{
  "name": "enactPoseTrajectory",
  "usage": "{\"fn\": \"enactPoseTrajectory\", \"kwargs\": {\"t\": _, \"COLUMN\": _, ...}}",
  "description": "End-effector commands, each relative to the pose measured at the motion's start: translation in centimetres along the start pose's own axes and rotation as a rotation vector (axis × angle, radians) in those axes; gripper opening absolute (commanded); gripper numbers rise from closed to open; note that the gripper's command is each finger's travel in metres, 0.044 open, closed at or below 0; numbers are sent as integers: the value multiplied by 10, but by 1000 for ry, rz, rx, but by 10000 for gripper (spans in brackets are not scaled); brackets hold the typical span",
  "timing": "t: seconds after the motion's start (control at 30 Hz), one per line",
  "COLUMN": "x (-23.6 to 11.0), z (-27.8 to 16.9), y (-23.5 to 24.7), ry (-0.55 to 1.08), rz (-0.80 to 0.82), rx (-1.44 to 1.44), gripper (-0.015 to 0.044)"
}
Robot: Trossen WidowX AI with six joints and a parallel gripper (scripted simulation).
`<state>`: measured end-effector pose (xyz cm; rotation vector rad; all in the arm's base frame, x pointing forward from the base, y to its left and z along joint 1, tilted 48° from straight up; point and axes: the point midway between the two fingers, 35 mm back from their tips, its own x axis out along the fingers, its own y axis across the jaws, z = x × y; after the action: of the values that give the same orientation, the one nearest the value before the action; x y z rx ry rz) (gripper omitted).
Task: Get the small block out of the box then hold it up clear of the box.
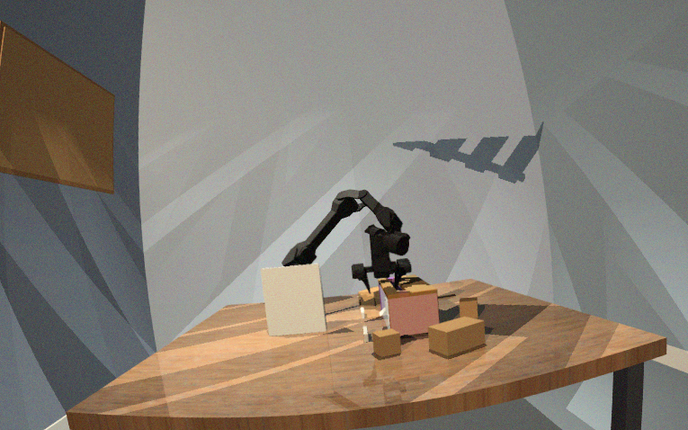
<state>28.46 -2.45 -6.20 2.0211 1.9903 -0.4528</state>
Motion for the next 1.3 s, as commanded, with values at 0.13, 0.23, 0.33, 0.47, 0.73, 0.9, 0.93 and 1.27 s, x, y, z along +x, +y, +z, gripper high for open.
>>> {"fn": "enactPoseTrajectory", "kwargs": {"t": 0.13, "x": 12, "z": 3, "y": -2, "ry": 7, "rz": 2, "rx": 8, "gripper": 400}}
{"fn": "enactPoseTrajectory", "kwargs": {"t": 0.23, "x": 17, "z": 5, "y": -3, "ry": 8, "rz": 2, "rx": 8, "gripper": 400}}
{"fn": "enactPoseTrajectory", "kwargs": {"t": 0.33, "x": 21, "z": 6, "y": -3, "ry": 9, "rz": 2, "rx": 8, "gripper": 400}}
{"fn": "enactPoseTrajectory", "kwargs": {"t": 0.47, "x": 21, "z": 6, "y": -2, "ry": 3, "rz": 0, "rx": -1, "gripper": 400}}
{"fn": "enactPoseTrajectory", "kwargs": {"t": 0.73, "x": 26, "z": -4, "y": -2, "ry": 5, "rz": -3, "rx": 0, "gripper": 400}}
{"fn": "enactPoseTrajectory", "kwargs": {"t": 0.9, "x": 29, "z": -12, "y": -2, "ry": 5, "rz": -3, "rx": 0, "gripper": 400}}
{"fn": "enactPoseTrajectory", "kwargs": {"t": 0.93, "x": 30, "z": -14, "y": -2, "ry": 5, "rz": -3, "rx": 0, "gripper": 400}}
{"fn": "enactPoseTrajectory", "kwargs": {"t": 1.27, "x": 36, "z": -31, "y": -2, "ry": 6, "rz": -3, "rx": 1, "gripper": 400}}
